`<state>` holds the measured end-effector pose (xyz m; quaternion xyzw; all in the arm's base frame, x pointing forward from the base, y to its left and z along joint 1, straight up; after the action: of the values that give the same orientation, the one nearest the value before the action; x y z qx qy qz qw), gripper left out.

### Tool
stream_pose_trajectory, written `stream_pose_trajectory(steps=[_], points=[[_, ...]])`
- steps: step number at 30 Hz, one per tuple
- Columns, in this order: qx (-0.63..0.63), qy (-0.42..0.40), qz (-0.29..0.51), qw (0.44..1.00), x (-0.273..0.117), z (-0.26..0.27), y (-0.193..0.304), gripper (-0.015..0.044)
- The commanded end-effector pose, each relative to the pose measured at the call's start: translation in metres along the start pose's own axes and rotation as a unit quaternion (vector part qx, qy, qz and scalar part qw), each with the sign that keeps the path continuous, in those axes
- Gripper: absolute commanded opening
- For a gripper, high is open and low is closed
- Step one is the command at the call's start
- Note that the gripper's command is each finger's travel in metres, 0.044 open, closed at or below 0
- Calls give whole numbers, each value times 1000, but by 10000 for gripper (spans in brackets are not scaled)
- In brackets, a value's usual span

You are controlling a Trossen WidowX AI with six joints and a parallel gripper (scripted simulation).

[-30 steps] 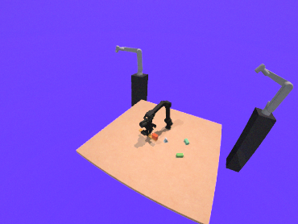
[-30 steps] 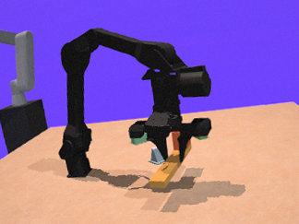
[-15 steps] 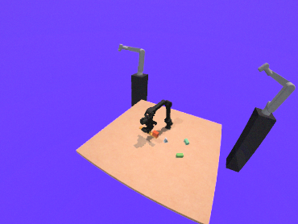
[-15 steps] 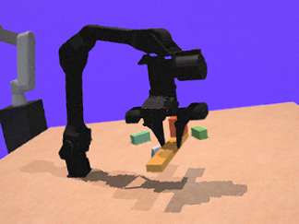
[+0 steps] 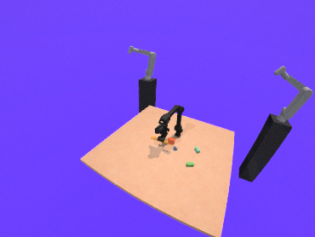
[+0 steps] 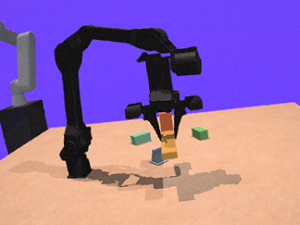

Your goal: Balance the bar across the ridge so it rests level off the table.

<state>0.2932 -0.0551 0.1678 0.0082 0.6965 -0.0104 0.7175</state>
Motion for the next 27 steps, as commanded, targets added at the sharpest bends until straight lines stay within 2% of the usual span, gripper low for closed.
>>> stream_pose_trajectory(steps=[1, 21, 27], points=[[-51, 1, 0, 999, 0, -7, 15, 0], [-316, 1, 4, 949, 1, -38, 86, 0], [-346, 1, 4, 938, 2, -39, 96, 0]])
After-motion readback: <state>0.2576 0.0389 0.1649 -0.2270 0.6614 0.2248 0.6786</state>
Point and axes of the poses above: the point midway between the two fingers, 35 mm back from their tips, its own x axis out along the fingers, its own z axis across the jaws, y = z × x, the point moved 2 cm from there along -x, back along the fingers, and after that the axes turned 9 degrees about x, right-handed, at the moved point
